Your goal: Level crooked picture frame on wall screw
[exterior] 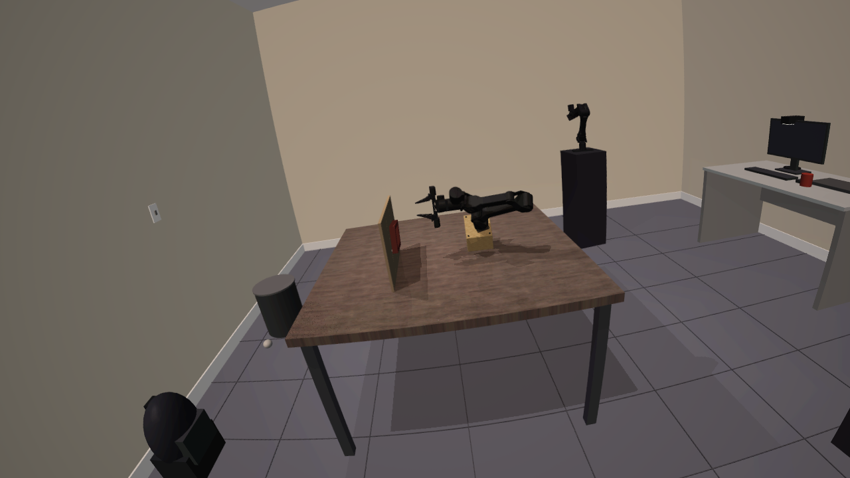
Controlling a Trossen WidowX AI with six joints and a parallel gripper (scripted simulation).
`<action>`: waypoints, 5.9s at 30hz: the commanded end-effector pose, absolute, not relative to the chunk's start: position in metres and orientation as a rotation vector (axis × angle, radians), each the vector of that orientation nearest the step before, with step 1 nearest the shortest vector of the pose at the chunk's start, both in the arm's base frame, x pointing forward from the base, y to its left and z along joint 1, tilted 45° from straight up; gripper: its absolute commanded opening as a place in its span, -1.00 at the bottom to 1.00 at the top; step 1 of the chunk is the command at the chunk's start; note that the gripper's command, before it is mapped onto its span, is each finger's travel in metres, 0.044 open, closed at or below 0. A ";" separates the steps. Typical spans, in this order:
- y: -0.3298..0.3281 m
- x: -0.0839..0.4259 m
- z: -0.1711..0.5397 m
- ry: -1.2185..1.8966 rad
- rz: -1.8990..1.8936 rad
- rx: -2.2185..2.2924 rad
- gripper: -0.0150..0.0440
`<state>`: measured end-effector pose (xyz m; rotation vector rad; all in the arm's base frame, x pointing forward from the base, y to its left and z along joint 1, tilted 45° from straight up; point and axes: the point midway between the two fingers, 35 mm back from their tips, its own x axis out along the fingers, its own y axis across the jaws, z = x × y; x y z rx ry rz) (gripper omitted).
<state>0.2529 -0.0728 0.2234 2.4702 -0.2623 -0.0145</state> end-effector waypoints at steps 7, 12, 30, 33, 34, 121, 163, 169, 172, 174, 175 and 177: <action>-0.072 0.253 0.222 -0.254 -0.016 2.475 0.39; -0.072 0.253 0.222 -0.254 -0.016 2.475 0.39; -0.072 0.253 0.222 -0.254 -0.016 2.475 0.39; -0.072 0.253 0.222 -0.254 -0.016 2.475 0.39; -0.072 0.253 0.222 -0.254 -0.016 2.475 0.39; -0.049 0.334 0.179 -0.256 -0.010 2.477 0.39; -0.056 0.373 0.182 -0.257 -0.008 2.477 0.39; -0.056 0.373 0.182 -0.257 -0.008 2.477 0.39; -0.056 0.373 0.182 -0.257 -0.008 2.477 0.39; -0.056 0.373 0.182 -0.257 -0.008 2.477 0.39; -0.056 0.373 0.182 -0.257 -0.008 2.477 0.39; -0.056 0.373 0.182 -0.257 -0.008 2.477 0.39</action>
